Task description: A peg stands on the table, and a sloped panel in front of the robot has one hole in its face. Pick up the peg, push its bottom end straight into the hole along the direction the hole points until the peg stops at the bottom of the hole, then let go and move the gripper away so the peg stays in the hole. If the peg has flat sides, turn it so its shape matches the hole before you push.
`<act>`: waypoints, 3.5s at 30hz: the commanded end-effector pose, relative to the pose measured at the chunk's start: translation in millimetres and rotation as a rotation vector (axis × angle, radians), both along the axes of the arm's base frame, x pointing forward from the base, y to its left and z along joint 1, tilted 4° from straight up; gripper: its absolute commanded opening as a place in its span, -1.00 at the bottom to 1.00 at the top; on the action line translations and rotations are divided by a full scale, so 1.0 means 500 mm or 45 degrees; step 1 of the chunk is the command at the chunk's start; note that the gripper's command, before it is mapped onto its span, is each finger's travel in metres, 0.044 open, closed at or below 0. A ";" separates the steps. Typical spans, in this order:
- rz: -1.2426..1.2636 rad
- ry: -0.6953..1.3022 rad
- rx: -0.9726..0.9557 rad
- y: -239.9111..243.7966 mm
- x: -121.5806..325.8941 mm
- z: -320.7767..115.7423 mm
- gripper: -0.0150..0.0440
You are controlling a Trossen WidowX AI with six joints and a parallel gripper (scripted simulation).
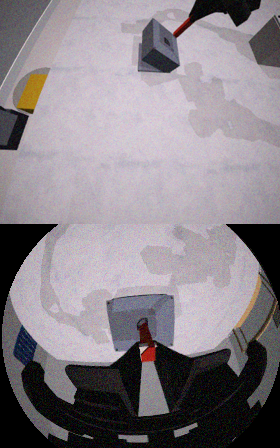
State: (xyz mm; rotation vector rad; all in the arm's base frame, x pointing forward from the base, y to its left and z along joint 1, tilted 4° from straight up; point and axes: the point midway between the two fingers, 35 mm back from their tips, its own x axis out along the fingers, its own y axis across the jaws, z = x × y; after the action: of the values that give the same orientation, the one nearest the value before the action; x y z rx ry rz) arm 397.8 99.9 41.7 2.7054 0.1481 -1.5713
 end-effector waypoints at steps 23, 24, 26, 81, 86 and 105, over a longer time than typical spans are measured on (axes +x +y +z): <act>-0.003 -0.008 0.002 0.003 0.017 -0.029 -0.49; -0.003 -0.008 0.002 0.003 0.017 -0.029 -0.49; -0.003 -0.008 0.002 0.003 0.017 -0.029 -0.49; -0.003 -0.009 0.002 0.007 0.046 -0.060 -0.49; -0.003 -0.009 0.002 0.008 0.048 -0.065 -0.49; -0.008 -0.003 0.001 0.008 0.049 -0.074 -0.49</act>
State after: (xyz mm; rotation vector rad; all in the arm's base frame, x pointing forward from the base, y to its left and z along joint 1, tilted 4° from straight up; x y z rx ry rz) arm 422.6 103.7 4.6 2.7103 0.1400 -1.5706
